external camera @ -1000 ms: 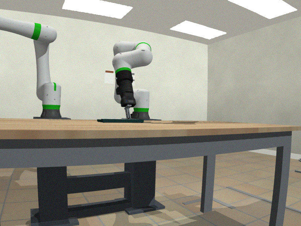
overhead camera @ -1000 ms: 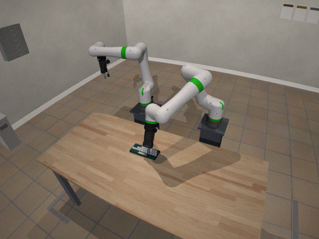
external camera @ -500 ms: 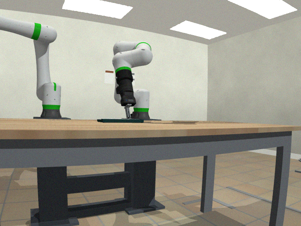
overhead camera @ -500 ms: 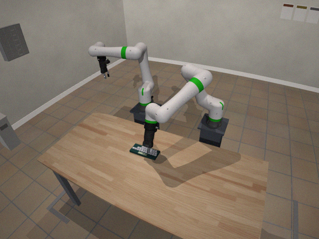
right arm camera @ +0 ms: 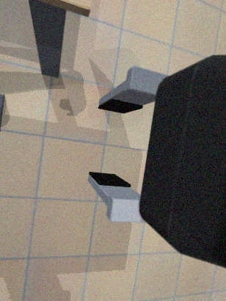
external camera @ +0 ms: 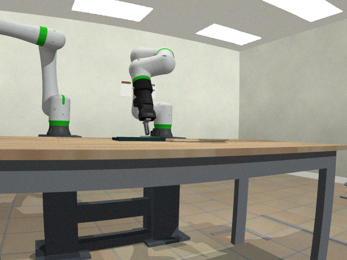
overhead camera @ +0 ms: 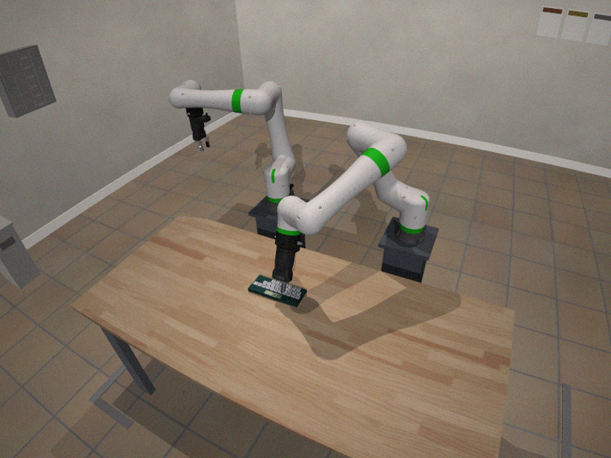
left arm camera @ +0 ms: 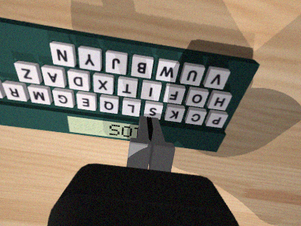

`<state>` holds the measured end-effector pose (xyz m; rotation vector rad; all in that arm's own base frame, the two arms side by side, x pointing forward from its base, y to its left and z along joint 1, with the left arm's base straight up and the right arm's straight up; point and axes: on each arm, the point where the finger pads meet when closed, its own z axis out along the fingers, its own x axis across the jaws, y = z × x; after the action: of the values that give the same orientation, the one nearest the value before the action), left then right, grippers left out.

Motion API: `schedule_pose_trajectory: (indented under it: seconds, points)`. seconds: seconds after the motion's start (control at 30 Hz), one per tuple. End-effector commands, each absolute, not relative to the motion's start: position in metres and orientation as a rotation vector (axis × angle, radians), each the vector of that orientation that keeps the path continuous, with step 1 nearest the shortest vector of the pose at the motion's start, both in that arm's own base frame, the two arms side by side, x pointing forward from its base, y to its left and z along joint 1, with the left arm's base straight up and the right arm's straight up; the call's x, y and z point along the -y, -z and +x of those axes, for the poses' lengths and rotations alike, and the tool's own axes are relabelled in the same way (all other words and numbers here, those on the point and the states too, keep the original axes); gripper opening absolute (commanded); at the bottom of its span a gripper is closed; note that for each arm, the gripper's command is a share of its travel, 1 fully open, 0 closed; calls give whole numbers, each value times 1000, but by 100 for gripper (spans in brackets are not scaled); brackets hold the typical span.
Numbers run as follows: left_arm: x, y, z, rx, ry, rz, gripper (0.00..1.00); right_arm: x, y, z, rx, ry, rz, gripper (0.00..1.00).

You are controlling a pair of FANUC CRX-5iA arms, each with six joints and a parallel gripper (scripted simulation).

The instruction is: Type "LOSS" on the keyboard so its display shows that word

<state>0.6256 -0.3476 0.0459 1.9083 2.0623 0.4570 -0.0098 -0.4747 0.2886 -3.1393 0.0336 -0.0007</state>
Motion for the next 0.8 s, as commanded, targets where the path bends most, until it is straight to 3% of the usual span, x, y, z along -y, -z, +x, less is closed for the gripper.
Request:
schedule_pose_trajectory:
  seconds: [0.0,0.77]
  points:
    - [352,-47,626,-2061,-457,1906,0,475,-290,-10,-33,0,-3141,100]
    - [365,-45,627,-2061,-457,1906,0,475,-290,-10,-33,0,-3141,100]
